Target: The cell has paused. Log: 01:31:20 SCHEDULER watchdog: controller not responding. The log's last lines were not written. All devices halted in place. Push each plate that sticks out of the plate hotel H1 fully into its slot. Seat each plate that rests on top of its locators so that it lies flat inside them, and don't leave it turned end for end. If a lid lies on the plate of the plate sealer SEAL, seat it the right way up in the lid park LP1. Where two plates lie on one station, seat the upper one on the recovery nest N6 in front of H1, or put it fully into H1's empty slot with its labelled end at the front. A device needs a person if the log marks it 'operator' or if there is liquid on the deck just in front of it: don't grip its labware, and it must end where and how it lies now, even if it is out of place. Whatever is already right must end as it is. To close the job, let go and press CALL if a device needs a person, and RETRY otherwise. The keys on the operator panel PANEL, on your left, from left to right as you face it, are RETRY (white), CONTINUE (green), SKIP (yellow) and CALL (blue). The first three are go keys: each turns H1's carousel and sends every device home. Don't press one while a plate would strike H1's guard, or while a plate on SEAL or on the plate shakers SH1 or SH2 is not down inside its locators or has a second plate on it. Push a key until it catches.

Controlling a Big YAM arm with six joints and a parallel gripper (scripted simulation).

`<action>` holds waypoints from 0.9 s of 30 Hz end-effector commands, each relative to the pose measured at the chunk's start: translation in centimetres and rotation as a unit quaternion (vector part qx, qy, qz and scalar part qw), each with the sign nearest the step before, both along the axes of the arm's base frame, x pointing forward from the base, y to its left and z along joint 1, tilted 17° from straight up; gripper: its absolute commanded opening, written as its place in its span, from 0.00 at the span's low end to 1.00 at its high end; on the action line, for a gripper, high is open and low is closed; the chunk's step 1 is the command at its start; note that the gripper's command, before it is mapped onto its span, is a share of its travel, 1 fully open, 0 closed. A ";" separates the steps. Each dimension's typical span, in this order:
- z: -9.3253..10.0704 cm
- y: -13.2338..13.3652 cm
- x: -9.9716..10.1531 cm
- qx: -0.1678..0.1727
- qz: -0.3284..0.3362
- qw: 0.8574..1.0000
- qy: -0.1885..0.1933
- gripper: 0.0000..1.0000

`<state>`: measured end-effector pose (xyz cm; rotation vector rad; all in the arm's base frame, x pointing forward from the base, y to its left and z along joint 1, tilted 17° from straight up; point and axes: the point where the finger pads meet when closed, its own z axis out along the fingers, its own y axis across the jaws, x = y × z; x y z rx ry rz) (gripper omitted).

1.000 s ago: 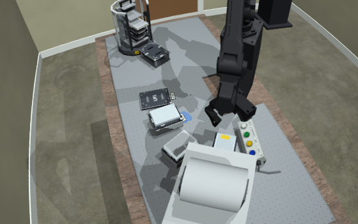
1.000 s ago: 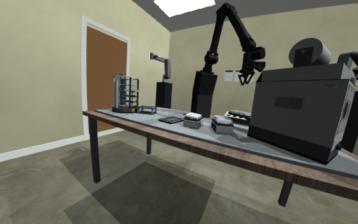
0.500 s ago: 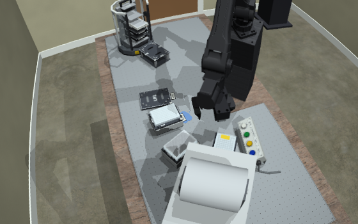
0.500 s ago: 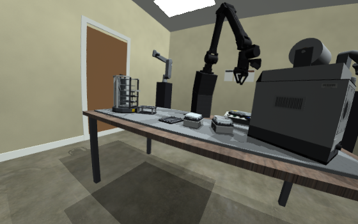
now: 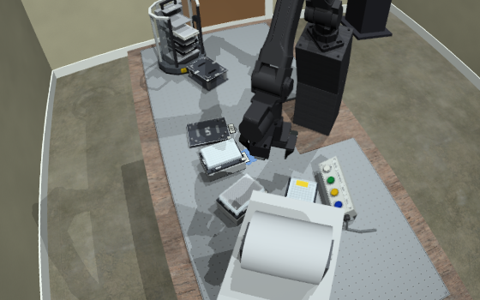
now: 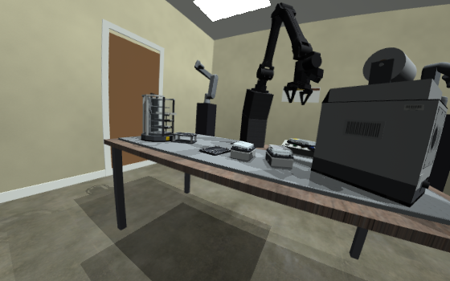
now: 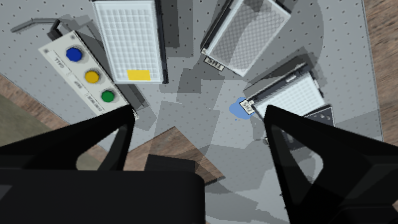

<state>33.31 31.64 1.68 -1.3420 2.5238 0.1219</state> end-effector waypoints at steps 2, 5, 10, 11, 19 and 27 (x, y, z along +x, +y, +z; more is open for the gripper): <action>0.6 0.3 2.3 0.020 -0.089 0.996 0.015 1.00; 0.6 -0.2 2.8 0.027 -0.121 0.992 0.022 1.00; 0.6 -1.6 3.8 0.044 -0.199 0.978 0.039 1.00; 0.6 -1.9 4.0 0.048 -0.215 0.975 0.042 1.00; 0.5 -3.8 5.5 0.071 -0.322 0.942 0.065 1.00; 0.4 -5.7 6.9 0.070 -0.314 0.945 0.062 1.00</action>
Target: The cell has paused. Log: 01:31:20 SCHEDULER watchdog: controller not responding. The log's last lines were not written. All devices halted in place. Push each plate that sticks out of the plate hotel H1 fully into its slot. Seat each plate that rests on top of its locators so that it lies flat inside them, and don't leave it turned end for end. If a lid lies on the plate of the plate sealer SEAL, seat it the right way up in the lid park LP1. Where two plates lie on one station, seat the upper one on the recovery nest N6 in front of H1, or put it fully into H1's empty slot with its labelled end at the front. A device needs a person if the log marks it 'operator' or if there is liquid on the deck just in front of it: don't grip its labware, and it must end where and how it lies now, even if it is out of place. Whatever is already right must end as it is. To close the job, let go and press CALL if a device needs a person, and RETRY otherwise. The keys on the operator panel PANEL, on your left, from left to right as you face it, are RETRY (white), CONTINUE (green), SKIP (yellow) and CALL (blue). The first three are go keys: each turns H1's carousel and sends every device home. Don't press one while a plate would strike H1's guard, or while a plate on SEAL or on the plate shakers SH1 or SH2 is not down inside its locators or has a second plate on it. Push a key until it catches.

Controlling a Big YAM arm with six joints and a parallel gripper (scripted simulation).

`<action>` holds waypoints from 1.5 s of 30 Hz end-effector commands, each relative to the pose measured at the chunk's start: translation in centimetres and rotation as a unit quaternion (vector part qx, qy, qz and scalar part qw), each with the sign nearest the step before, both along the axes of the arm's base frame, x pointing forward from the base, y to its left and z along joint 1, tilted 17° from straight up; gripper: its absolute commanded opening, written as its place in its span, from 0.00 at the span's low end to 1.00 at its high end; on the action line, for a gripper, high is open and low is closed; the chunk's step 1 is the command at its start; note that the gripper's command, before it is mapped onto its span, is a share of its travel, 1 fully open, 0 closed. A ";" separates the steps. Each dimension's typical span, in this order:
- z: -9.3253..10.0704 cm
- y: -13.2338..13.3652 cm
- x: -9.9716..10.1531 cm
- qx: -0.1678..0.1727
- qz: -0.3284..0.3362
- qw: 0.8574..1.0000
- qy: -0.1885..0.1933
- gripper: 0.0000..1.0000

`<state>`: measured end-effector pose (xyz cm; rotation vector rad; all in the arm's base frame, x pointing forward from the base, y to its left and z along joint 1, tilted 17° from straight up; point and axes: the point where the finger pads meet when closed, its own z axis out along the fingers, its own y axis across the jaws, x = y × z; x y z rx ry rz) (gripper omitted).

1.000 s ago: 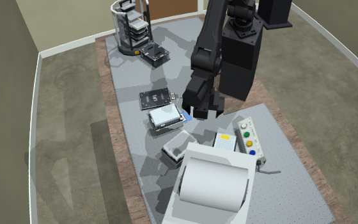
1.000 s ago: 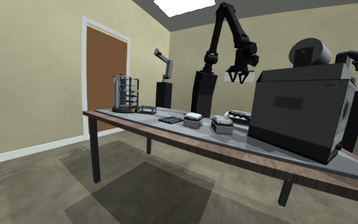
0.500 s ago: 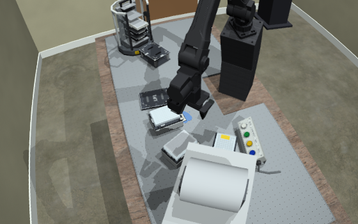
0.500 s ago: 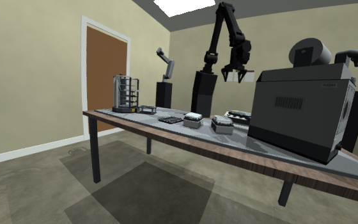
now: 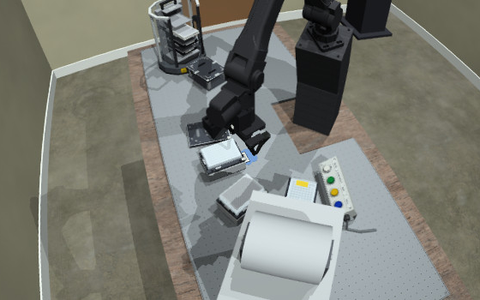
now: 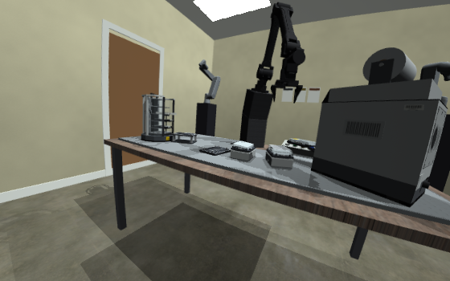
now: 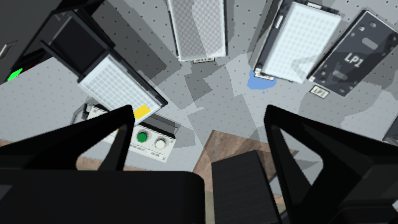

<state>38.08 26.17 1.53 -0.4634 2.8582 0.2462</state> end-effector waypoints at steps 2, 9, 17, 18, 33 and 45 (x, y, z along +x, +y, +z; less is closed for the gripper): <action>0.5 -0.8 2.5 0.003 -0.006 1.000 -0.005 1.00; 0.4 -2.5 3.8 0.003 -0.006 1.000 -0.005 1.00; 0.3 -4.5 5.2 0.002 -0.006 1.000 -0.005 1.00; 0.3 -4.7 5.4 0.002 -0.006 1.000 -0.005 1.00; 0.2 -8.4 8.1 0.002 -0.007 1.000 -0.006 1.00; 0.0 -11.3 9.9 0.011 -0.049 0.999 0.002 1.00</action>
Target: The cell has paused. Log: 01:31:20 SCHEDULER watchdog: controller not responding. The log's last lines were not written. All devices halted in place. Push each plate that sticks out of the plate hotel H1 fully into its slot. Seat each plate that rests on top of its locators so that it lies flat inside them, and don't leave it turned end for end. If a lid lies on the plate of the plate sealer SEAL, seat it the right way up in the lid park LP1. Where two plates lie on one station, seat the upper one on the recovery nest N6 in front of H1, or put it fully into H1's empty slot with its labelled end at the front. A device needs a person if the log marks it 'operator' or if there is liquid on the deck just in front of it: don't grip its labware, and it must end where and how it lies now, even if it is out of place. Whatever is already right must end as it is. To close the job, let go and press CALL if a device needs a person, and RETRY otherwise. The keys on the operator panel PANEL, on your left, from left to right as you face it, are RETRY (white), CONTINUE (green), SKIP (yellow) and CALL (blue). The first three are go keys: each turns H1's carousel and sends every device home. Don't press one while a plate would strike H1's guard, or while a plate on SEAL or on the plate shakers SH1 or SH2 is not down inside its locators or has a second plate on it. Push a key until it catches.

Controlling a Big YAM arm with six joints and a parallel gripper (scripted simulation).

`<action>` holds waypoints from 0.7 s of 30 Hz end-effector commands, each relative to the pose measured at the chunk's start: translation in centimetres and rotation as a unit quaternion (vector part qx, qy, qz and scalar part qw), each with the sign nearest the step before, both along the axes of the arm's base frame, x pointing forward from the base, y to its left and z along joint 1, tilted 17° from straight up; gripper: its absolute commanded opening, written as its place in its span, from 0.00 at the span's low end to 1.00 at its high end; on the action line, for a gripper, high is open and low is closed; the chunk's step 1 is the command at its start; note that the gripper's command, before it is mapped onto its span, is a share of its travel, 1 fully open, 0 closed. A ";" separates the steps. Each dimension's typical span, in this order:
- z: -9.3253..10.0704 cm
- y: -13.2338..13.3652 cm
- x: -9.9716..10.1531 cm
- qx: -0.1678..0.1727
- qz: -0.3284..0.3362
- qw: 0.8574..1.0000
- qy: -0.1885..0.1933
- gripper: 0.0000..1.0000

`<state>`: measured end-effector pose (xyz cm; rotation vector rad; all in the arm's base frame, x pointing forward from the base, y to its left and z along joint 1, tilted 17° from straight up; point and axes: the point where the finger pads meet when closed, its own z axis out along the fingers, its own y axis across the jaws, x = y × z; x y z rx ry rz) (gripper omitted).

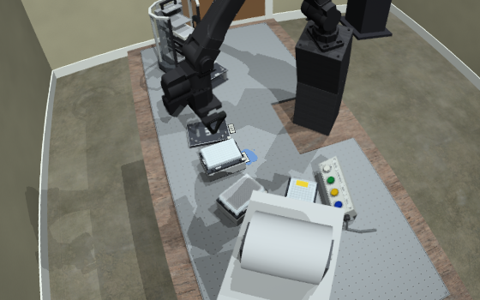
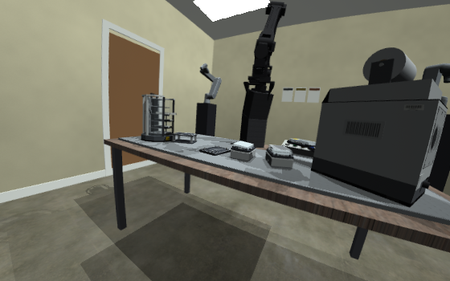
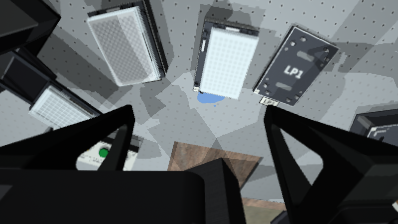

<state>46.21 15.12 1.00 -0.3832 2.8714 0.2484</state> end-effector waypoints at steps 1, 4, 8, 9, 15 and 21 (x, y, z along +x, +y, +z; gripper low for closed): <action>0.5 -0.5 1.9 0.011 -0.038 0.999 0.001 1.00; 0.3 -1.5 2.2 0.022 -0.085 0.996 0.009 1.00; 0.1 -2.9 2.5 0.036 -0.149 0.988 0.021 1.00; 0.1 -3.2 2.6 0.040 -0.165 0.985 0.024 1.00; -0.2 -4.9 2.9 0.044 -0.186 0.981 0.030 1.00; -0.5 -6.5 3.2 0.041 -0.176 0.983 0.030 1.00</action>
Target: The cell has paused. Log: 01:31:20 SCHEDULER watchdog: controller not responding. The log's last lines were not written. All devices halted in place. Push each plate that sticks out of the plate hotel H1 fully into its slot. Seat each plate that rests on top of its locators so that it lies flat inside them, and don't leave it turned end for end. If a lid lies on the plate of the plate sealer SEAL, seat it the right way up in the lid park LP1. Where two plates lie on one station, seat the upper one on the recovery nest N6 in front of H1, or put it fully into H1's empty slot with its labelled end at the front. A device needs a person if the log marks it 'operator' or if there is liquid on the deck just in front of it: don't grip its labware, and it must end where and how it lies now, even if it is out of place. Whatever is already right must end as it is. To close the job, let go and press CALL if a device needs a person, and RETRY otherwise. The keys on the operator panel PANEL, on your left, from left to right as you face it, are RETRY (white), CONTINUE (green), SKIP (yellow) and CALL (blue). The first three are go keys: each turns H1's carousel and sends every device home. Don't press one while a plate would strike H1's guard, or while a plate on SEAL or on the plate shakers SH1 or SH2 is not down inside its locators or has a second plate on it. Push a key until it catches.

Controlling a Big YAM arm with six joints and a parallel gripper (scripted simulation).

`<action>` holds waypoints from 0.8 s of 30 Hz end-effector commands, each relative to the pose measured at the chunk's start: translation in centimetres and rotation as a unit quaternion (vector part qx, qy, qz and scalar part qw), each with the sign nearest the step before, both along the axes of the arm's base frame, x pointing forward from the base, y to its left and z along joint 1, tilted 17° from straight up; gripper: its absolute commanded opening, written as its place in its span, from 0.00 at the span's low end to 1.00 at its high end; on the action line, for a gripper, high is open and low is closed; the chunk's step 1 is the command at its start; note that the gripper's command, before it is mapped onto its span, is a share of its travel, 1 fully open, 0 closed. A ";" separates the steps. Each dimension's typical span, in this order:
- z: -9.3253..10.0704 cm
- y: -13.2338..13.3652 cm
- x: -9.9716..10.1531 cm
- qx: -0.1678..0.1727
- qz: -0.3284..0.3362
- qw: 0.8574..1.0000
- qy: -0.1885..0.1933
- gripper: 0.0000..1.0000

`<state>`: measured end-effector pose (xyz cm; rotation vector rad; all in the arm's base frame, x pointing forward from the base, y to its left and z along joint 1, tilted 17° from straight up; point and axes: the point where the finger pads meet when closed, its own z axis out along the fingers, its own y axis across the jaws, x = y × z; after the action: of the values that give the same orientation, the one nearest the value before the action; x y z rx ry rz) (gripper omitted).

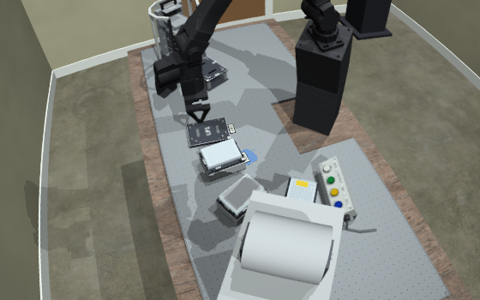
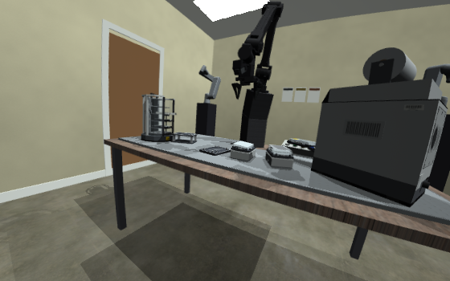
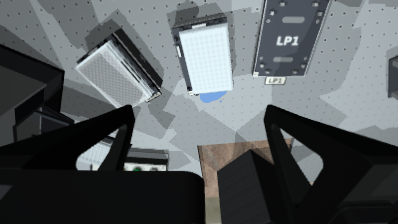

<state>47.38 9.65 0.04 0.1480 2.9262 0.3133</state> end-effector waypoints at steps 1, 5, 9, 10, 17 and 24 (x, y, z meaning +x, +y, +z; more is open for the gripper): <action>0.4 -1.4 2.0 0.001 -0.002 1.000 -0.008 1.00; 0.2 -2.7 2.4 0.000 -0.002 1.000 -0.008 1.00; 0.0 -4.1 2.7 0.000 -0.002 1.000 -0.008 1.00; 0.0 -4.4 2.7 0.000 -0.002 1.000 -0.008 1.00; -0.3 -6.1 3.1 0.000 -0.002 1.000 -0.008 1.00; -0.6 -8.4 3.6 0.000 -0.002 1.000 -0.008 1.00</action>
<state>49.09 2.65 -0.99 0.1739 2.9253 0.3146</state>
